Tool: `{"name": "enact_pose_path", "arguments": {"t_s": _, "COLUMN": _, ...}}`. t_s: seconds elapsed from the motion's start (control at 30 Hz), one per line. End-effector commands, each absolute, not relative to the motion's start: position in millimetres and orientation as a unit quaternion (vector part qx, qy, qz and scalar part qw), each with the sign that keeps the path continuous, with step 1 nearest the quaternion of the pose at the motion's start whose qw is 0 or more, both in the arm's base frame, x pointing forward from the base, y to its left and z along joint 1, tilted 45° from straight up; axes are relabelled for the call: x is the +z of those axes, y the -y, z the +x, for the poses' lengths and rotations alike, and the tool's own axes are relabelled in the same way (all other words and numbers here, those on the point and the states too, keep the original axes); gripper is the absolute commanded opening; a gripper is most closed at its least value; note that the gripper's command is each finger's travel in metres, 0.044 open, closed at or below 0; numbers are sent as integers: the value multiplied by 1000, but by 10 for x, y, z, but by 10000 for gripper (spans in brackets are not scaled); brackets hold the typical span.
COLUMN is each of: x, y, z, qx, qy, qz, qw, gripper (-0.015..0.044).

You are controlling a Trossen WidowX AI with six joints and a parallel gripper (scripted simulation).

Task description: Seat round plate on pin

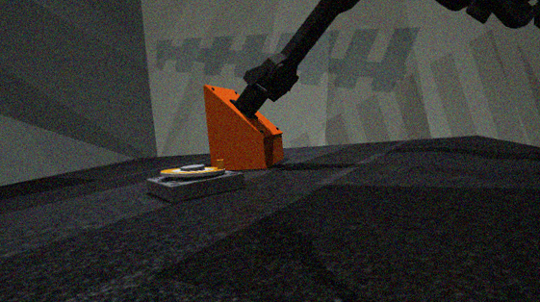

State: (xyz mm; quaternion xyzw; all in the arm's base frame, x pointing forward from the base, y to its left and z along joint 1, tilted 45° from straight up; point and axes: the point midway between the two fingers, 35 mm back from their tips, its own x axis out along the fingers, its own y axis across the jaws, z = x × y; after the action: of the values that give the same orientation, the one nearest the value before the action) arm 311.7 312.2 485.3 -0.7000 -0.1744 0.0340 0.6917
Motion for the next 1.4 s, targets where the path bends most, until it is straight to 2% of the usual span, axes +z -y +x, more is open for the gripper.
{"name": "enact_pose_path", "arguments": {"t_s": 0.0, "x": 4348, "y": -3119, "z": 3446, "qx": 91, "qy": 146, "qz": -711, "qw": 682, "gripper": 0}}
{"name": "enact_pose_path", "arguments": {"t_s": 0.23, "x": 3099, "y": -2785, "z": 4006, "qx": 231, "qy": 26, "qz": -682, "qw": 694, "gripper": 0}}
{"name": "enact_pose_path", "arguments": {"t_s": 0.57, "x": 1623, "y": -1964, "z": 4093, "qx": 368, "qy": -203, "qz": -533, "qw": 735, "gripper": 0}}
{"name": "enact_pose_path", "arguments": {"t_s": 0.77, "x": 687, "y": -1227, "z": 3606, "qx": 404, "qy": -428, "qz": -287, "qw": 756, "gripper": 0}}
{"name": "enact_pose_path", "arguments": {"t_s": 0.87, "x": 506, "y": -1073, "z": 3408, "qx": 401, "qy": -484, "qz": -204, "qw": 750, "gripper": 0}}
{"name": "enact_pose_path", "arguments": {"t_s": 1.03, "x": 186, "y": -727, "z": 2658, "qx": 338, "qy": -641, "qz": 132, "qw": 677, "gripper": 0}}
{"name": "enact_pose_path", "arguments": {"t_s": 1.17, "x": 183, "y": -683, "z": 2478, "qx": 308, "qy": -666, "qz": 229, "qw": 640, "gripper": 0}}
{"name": "enact_pose_path", "arguments": {"t_s": 1.37, "x": 183, "y": -683, "z": 2478, "qx": 308, "qy": -666, "qz": 229, "qw": 640, "gripper": 0}}
